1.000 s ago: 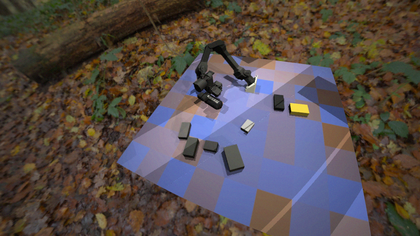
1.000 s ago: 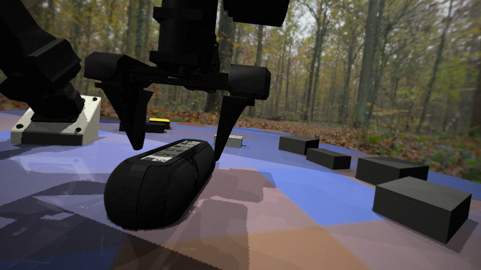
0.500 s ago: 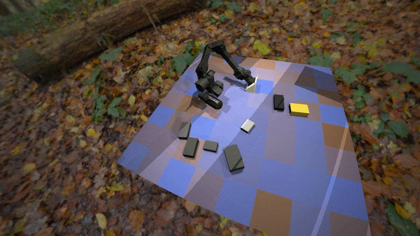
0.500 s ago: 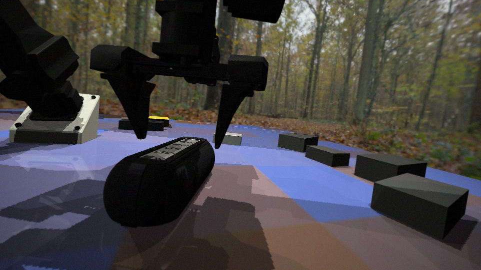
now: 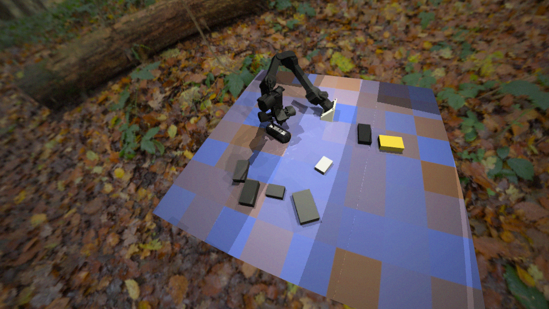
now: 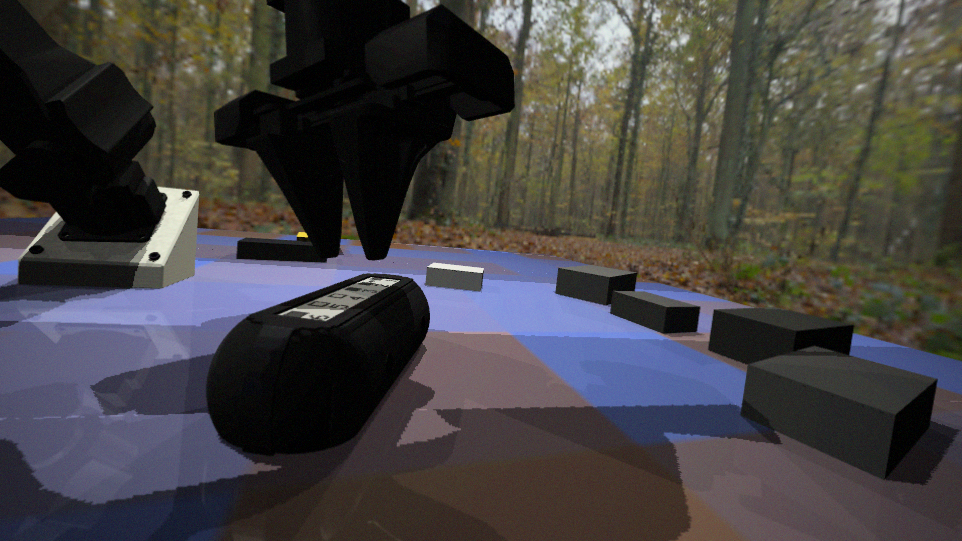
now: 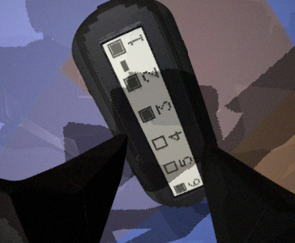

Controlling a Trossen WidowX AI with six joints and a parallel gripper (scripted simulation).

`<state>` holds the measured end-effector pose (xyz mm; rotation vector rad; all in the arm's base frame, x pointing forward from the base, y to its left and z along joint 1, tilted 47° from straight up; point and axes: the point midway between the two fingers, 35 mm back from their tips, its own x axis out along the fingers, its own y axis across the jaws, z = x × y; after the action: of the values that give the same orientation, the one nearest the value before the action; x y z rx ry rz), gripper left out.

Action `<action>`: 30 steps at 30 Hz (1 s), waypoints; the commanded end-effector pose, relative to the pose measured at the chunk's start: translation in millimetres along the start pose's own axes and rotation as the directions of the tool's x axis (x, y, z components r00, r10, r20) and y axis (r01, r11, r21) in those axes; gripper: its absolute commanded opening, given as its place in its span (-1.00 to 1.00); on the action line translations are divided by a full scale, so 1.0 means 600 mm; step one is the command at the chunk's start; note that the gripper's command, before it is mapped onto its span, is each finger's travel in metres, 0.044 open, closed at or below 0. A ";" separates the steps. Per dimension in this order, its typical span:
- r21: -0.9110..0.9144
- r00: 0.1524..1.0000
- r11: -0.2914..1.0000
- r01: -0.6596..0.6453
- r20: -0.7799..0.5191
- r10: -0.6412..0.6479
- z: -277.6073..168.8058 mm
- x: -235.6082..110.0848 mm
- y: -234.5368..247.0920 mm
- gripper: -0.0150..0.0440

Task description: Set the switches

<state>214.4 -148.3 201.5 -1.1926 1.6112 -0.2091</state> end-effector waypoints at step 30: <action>0.904 0.966 0.427 -0.002 0.112 -0.234 -0.025 -0.042 0.026 -0.49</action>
<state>192.1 -127.3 214.0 -0.4231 0.9271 -0.8840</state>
